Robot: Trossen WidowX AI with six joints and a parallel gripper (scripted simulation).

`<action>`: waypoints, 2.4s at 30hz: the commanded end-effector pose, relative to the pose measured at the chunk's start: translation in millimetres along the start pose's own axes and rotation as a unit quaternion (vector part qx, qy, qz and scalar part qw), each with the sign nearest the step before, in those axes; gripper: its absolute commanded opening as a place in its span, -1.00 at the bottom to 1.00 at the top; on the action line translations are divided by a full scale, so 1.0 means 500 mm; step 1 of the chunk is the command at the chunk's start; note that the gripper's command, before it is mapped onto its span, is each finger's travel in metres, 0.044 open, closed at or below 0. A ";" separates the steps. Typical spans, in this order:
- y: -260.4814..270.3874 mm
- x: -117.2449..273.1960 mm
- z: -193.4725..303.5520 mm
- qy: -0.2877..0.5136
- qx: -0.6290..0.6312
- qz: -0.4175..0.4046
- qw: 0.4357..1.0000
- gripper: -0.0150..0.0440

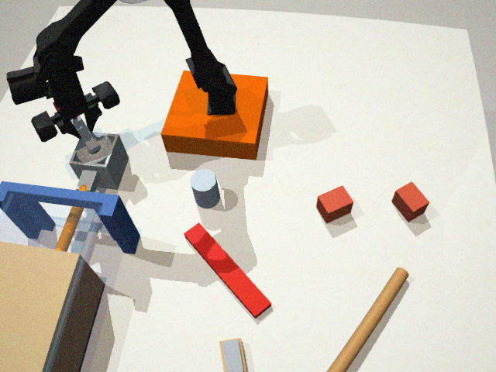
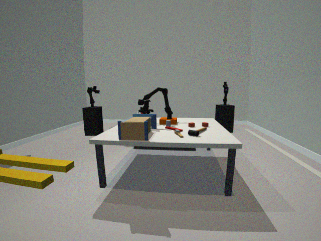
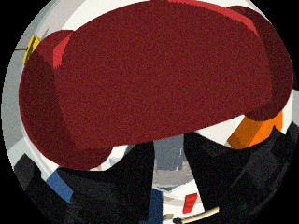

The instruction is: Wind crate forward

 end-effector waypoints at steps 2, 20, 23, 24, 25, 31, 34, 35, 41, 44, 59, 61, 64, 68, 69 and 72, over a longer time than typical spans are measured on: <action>-0.001 -0.008 0.001 0.001 -0.015 0.002 1.000 -0.49; 0.000 0.000 0.000 0.000 -0.004 0.001 1.000 0.84; 0.000 0.000 0.000 0.000 -0.004 0.001 1.000 1.00; 0.000 0.000 0.000 0.000 -0.004 0.001 1.000 1.00; 0.001 0.003 -0.001 0.000 -0.004 0.001 1.000 1.00; 0.018 0.093 -0.015 0.012 -0.004 0.006 1.000 1.00; 0.021 0.159 -0.022 0.021 -0.005 0.010 1.000 1.00; 0.021 0.182 -0.023 0.024 -0.005 0.011 1.000 1.00; 0.011 0.258 -0.023 0.034 -0.005 0.016 0.999 1.00; 0.011 0.258 -0.023 0.034 -0.005 0.016 0.999 1.00; 0.012 0.251 -0.024 0.031 -0.007 0.015 0.999 -0.16; 0.012 0.251 -0.024 0.031 -0.007 0.015 0.999 -0.33; 0.012 0.251 -0.024 0.031 -0.007 0.015 0.999 -0.49; 0.012 0.251 -0.024 0.031 -0.007 0.015 0.999 -0.49; 0.012 0.251 -0.024 0.031 -0.007 0.015 0.999 -0.49; 0.012 0.251 -0.024 0.031 -0.007 0.015 0.999 -0.49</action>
Point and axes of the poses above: the point midway between the two fingers, 35 mm back from their tips, its own x axis back along the fingers, its own y axis across the jaws, z = x × y, the point moved 5 cm from there along x, back along the fingers, and after that the axes turned 10 degrees about x, right-handed, at the moved point
